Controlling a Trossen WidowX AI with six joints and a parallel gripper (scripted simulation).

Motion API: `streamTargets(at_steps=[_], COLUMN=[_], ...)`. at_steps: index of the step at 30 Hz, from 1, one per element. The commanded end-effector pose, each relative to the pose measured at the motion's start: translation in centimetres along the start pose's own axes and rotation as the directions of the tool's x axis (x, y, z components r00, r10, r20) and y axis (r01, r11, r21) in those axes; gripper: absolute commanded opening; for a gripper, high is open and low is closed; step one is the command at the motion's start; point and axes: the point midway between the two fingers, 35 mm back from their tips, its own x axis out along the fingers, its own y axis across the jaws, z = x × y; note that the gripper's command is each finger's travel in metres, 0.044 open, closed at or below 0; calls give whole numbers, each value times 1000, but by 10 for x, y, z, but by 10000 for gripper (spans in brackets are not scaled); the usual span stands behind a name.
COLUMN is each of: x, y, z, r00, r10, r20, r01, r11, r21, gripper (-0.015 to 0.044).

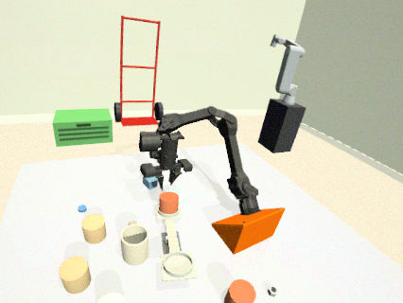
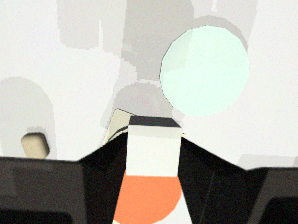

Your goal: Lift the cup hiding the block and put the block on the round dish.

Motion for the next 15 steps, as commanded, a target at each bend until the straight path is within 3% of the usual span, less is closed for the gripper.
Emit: streamTargets(at_steps=[1,8,15], x=[7,15,22], y=[-24,-58,-59], z=[17,35,36], r00=[1000,998,998], r10=[-14,-40,-41], r20=[21,49,49], r01=[14,38,39], r11=[1000,999,999], r21=[12,36,37], gripper=[0,0,0])
